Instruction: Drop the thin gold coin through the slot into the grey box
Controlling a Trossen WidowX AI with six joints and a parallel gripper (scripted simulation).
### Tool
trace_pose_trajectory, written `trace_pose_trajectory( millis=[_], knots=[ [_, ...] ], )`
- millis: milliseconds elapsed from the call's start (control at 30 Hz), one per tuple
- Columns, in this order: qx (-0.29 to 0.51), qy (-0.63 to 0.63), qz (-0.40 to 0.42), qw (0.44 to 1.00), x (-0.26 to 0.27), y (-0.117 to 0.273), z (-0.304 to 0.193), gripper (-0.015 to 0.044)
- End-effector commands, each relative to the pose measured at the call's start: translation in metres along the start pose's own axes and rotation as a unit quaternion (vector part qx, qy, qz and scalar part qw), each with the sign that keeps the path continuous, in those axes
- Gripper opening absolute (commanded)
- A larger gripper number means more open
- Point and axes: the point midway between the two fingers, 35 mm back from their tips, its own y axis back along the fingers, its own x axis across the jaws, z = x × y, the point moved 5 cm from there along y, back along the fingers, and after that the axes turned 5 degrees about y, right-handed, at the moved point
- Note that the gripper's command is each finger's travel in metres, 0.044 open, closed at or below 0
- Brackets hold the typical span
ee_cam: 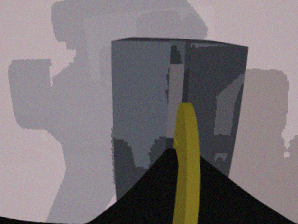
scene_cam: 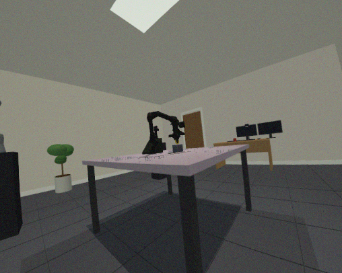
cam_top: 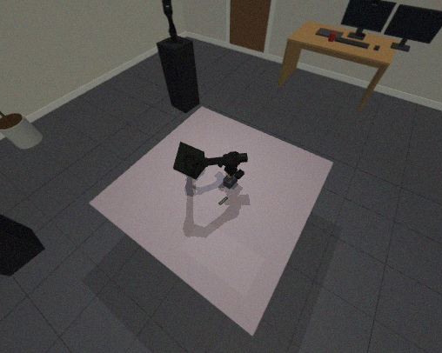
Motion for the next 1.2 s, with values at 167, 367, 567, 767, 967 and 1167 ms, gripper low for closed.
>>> trace_pose_trajectory(
  millis=[167, 367, 567, 767, 967, 1167],
  knots=[
    [0.003, 0.004, 0.001, 1.000, 0.002, -0.005, 0.000, 0.0000],
    [0.000, 0.000, 0.000, 1.000, 0.000, -0.002, 0.000, 0.0157],
    [0.000, 0.000, 0.000, 1.000, 0.000, -0.002, 0.000, 0.0161],
    [0.000, 0.000, 0.000, 1.000, 0.000, 0.004, 0.000, 0.0239],
    [0.000, 0.002, 0.000, 1.000, 0.001, 0.025, 0.000, 0.0397],
    [0.004, 0.005, 0.001, 1.000, 0.004, 0.057, -0.001, 0.0440]
  ],
)
